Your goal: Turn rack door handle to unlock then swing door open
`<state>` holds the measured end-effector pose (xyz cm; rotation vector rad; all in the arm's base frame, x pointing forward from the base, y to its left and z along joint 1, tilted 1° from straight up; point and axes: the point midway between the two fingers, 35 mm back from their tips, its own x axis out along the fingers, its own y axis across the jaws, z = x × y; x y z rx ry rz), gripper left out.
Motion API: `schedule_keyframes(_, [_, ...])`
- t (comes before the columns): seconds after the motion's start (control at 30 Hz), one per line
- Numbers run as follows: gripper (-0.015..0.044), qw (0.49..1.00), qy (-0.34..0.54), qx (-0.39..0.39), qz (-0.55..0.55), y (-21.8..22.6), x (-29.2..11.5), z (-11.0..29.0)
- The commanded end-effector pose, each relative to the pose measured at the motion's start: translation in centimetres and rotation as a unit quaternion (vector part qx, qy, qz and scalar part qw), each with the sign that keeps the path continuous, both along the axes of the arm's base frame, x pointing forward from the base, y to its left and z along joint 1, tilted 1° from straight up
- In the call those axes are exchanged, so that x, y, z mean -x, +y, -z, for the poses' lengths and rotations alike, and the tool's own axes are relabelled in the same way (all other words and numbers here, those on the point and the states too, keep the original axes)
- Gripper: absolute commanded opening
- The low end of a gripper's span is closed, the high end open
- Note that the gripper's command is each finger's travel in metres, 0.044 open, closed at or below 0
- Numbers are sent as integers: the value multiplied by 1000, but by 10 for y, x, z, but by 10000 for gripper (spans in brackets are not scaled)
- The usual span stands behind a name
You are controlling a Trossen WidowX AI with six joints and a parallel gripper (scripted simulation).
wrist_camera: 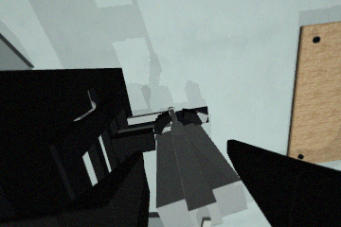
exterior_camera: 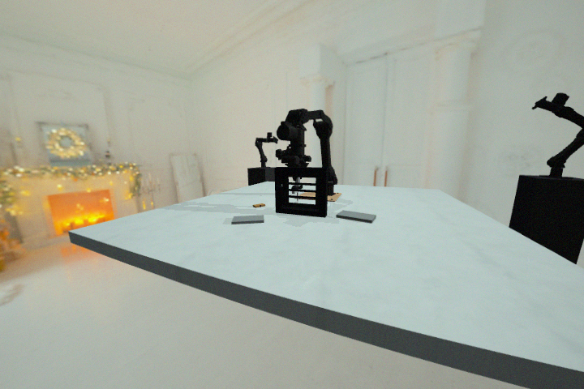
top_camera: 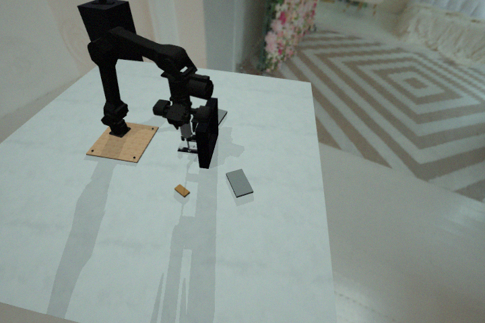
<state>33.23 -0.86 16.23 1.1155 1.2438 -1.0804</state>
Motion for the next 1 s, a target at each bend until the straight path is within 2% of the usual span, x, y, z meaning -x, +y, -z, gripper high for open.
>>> schedule_keyframes(0.0, [286,996,0,2,-89,0,0,0])
schedule_keyframes(0.23, [286,966,0,8,-259,0,0,0])
schedule_keyframes(0.47, [286,907,0,14,-422,0,0,0])
schedule_keyframes(0.7, [286,820,0,20,-572,0,0,0])
schedule_keyframes(0.97, [286,691,1,25,-722,0,0,0])
